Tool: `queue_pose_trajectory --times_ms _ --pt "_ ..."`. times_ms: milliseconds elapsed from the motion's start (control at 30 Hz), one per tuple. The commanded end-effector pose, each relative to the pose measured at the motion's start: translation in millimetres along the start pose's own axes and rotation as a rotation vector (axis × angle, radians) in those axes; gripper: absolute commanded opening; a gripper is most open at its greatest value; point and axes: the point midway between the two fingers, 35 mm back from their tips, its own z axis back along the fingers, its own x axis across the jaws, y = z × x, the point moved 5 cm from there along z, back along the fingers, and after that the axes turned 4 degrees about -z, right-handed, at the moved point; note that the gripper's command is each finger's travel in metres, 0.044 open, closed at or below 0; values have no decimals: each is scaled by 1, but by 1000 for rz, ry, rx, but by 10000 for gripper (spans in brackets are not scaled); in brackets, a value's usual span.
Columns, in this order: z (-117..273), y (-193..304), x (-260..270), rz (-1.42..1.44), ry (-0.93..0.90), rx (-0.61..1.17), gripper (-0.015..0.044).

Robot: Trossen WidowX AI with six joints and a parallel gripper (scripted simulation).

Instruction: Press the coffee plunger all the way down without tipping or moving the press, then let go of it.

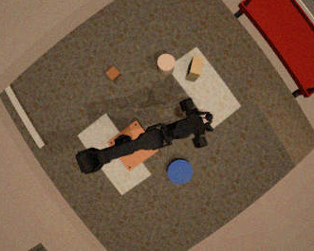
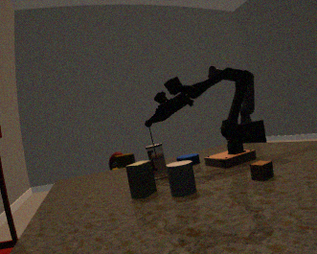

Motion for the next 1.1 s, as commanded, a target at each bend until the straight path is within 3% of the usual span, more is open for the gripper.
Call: queue_pose_trajectory --times_ms 0,1067 --pt "-13 30 -2 -3 7 88 127" --pt "-39 51 -3 -4 7 86 127"
